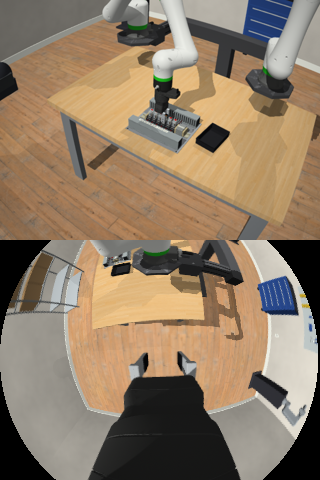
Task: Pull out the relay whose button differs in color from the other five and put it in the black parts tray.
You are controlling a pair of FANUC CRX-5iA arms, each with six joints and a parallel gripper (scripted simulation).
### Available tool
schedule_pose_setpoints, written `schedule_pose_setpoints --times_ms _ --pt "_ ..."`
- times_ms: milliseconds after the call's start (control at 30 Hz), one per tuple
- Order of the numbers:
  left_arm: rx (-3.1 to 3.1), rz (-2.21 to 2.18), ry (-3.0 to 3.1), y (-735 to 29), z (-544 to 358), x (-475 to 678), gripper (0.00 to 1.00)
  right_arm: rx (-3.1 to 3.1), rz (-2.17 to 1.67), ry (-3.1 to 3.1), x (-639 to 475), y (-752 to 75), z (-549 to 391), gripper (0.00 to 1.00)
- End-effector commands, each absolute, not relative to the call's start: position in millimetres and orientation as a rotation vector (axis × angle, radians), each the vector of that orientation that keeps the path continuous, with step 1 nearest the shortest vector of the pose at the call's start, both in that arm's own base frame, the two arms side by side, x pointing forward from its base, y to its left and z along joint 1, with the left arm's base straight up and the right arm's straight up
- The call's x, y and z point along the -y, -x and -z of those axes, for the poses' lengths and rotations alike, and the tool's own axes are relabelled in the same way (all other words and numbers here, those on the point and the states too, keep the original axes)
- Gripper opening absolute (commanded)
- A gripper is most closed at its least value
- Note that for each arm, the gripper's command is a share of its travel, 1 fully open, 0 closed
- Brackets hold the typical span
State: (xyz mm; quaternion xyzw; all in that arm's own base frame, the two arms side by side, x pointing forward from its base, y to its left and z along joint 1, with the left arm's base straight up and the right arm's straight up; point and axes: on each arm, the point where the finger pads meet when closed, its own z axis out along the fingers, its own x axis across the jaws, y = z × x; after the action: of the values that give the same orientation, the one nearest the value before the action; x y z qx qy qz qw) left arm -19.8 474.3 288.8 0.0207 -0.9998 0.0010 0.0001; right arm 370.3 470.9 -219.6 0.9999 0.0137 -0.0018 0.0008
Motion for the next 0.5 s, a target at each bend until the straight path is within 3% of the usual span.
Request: schedule_pose_setpoints --times_ms 0,467 --pt "3.141 0.000 -0.065 19.6 -289.7 -474.6 1.00 -0.043 0.000 -3.141 -471.7 -370.8 218.5 0.00" --pt "3.141 0.000 -0.065 19.6 -289.7 -474.6 1.00 -0.043 -0.036 -3.141 -471.7 -370.2 218.4 0.00"
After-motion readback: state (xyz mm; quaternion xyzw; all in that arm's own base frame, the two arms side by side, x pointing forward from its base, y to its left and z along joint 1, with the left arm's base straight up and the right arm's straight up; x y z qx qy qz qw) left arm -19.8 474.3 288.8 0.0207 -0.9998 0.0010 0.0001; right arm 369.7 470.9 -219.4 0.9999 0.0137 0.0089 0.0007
